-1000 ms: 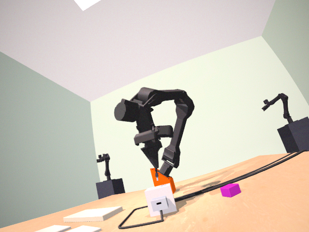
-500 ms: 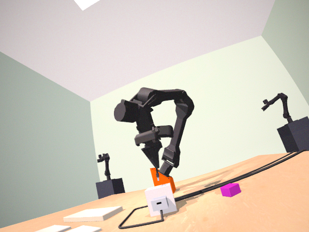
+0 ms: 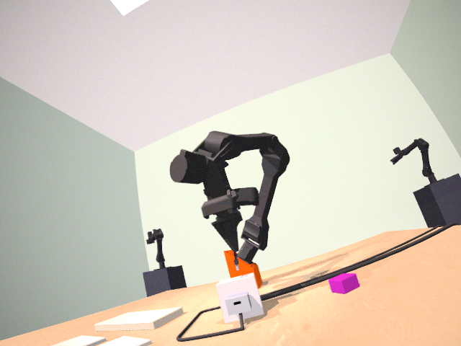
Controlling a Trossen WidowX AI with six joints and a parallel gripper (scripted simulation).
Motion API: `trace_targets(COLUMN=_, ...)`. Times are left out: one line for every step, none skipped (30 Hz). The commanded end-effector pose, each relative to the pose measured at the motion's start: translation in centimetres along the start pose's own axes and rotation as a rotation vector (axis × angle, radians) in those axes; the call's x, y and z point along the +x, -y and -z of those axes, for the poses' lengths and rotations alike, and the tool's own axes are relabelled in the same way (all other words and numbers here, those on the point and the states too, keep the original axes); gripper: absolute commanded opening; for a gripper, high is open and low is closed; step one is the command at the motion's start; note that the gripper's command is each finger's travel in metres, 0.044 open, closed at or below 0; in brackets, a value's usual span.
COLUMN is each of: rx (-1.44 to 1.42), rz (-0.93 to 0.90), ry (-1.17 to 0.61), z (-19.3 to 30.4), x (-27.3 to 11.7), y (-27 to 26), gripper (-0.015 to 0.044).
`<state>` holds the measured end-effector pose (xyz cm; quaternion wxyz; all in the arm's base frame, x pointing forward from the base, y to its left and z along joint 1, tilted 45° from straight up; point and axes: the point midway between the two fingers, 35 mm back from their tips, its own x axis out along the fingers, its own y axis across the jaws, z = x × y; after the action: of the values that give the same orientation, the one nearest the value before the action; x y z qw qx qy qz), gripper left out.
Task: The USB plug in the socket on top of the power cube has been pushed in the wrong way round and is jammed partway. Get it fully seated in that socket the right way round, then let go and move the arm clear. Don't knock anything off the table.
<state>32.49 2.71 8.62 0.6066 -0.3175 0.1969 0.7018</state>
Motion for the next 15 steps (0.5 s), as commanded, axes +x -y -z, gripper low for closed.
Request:
trace_targets(rx=-0.004, rz=-0.001, ry=0.011, z=-0.16, x=0.17, y=-0.02, gripper=0.0000)
trace_targets(rx=-0.004, rz=-0.001, ry=0.011, z=-0.17, x=0.18, y=-0.02, gripper=0.0000)
trace_targets(rx=-0.005, rz=-0.001, ry=0.012, z=-0.18, x=0.19, y=-0.02, gripper=0.0000)
trace_targets(rx=-0.005, rz=-0.001, ry=0.013, z=-0.19, x=0.20, y=-0.02, gripper=0.0000)
trace_targets(rx=-0.006, rz=-0.001, ry=0.014, z=-0.19, x=0.22, y=-0.02, gripper=0.0000)
trace_targets(rx=-0.006, rz=-0.001, ry=0.015, z=-0.20, x=0.23, y=-0.02, gripper=0.0000)
trace_targets(rx=-0.007, rz=-0.001, ry=0.016, z=-0.21, x=0.24, y=-0.02, gripper=0.0000)
trace_targets(rx=-0.007, rz=-0.001, ry=0.017, z=-0.22, x=0.25, y=-0.02, gripper=0.0000)
trace_targets(rx=-0.008, rz=-0.002, ry=0.018, z=-0.22, x=0.26, y=-0.02, gripper=0.0000)
trace_targets(rx=-0.008, rz=-0.002, ry=0.018, z=-0.23, x=0.27, y=-0.02, gripper=0.0000)
trace_targets(rx=-0.009, rz=-0.002, ry=0.019, z=-0.24, x=0.29, y=-0.02, gripper=0.0000)
trace_targets(rx=-0.009, rz=-0.002, ry=0.020, z=-0.25, x=0.30, y=-0.03, gripper=0.0000)
trace_targets(rx=-0.009, rz=-0.002, ry=0.021, z=-0.26, x=0.31, y=-0.03, gripper=0.0000)
trace_targets(rx=-0.010, rz=-0.002, ry=0.022, z=-0.26, x=0.32, y=-0.03, gripper=0.0000)
trace_targets(rx=-0.010, rz=-0.002, ry=0.023, z=-0.27, x=0.33, y=-0.03, gripper=0.0000)
